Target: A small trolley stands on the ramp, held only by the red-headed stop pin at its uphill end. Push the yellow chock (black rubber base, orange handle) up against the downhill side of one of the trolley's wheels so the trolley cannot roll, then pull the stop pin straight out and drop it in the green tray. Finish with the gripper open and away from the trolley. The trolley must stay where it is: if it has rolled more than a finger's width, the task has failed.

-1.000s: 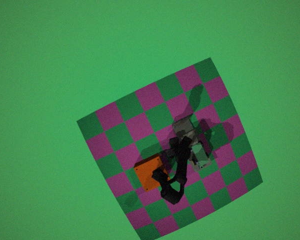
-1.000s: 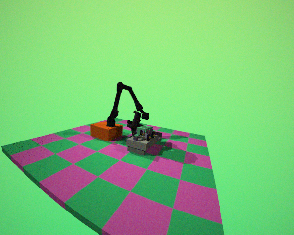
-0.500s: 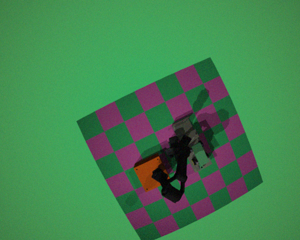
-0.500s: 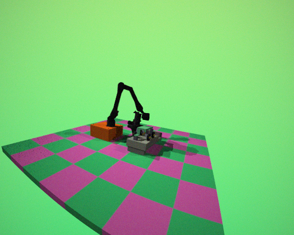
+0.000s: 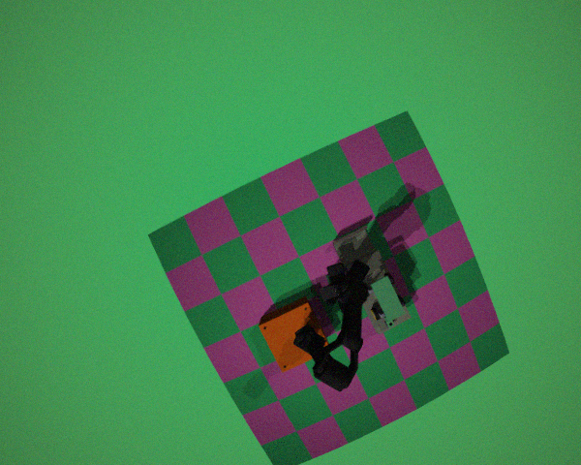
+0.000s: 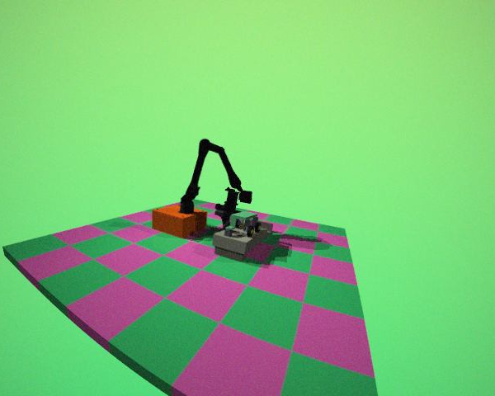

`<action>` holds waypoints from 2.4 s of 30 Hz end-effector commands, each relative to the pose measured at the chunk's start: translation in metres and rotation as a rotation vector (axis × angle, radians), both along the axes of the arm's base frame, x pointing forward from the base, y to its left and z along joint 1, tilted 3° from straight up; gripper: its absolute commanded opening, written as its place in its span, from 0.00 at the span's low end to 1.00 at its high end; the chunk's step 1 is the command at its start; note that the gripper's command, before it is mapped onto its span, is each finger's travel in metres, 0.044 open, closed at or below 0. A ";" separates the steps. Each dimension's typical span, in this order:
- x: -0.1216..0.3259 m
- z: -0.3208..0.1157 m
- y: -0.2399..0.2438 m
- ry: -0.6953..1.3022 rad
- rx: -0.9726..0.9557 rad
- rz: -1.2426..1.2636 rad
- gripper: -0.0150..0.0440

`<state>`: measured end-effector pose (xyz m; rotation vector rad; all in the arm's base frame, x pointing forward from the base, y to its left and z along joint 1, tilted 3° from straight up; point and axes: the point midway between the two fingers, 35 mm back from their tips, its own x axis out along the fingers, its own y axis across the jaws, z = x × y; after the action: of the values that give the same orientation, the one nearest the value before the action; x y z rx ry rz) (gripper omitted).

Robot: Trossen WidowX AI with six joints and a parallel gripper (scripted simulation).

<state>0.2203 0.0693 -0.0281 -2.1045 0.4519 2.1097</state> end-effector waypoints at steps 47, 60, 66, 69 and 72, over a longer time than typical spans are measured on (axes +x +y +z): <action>0.003 0.000 0.003 -0.008 0.012 -0.003 0.58; 0.000 0.000 0.000 0.000 -0.002 0.000 0.71; 0.000 0.000 0.000 0.000 -0.002 0.000 0.83; 0.000 0.000 0.000 0.000 -0.002 0.000 0.83; 0.001 0.006 0.000 -0.002 0.002 -0.001 0.83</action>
<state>0.2197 0.0698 -0.0276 -2.0997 0.4514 2.1138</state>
